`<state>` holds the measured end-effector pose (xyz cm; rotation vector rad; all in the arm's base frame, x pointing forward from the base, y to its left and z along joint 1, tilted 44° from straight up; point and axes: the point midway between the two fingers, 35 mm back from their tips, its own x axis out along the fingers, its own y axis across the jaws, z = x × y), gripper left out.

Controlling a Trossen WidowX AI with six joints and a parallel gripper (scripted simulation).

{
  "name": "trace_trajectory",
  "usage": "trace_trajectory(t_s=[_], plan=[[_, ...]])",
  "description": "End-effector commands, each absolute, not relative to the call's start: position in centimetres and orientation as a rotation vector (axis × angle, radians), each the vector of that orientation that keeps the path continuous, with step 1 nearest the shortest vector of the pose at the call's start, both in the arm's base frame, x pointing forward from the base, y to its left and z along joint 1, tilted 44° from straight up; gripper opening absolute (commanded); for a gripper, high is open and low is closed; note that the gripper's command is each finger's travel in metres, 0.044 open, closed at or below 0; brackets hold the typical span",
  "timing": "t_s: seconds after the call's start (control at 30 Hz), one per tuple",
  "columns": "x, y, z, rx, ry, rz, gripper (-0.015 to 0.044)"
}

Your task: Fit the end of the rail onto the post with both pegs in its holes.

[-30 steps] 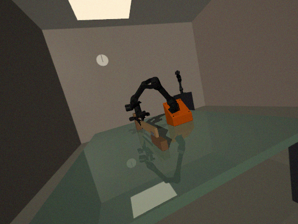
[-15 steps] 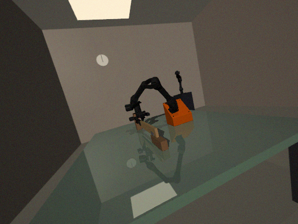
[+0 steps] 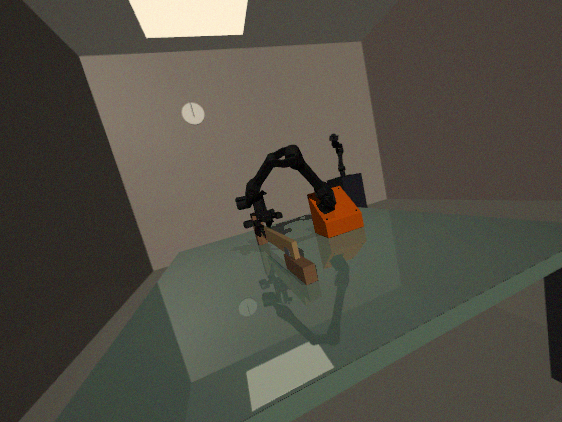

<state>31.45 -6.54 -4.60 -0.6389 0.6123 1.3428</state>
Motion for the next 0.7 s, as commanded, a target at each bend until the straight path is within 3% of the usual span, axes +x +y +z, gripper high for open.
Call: trace_trajectory(t_s=[0.0,0.67], plan=[[31.46,-6.64,-4.47,-0.639,0.613,1.339,0.0000],[31.40,-6.80,-4.53,-0.639,0.613,1.339,0.0000]])
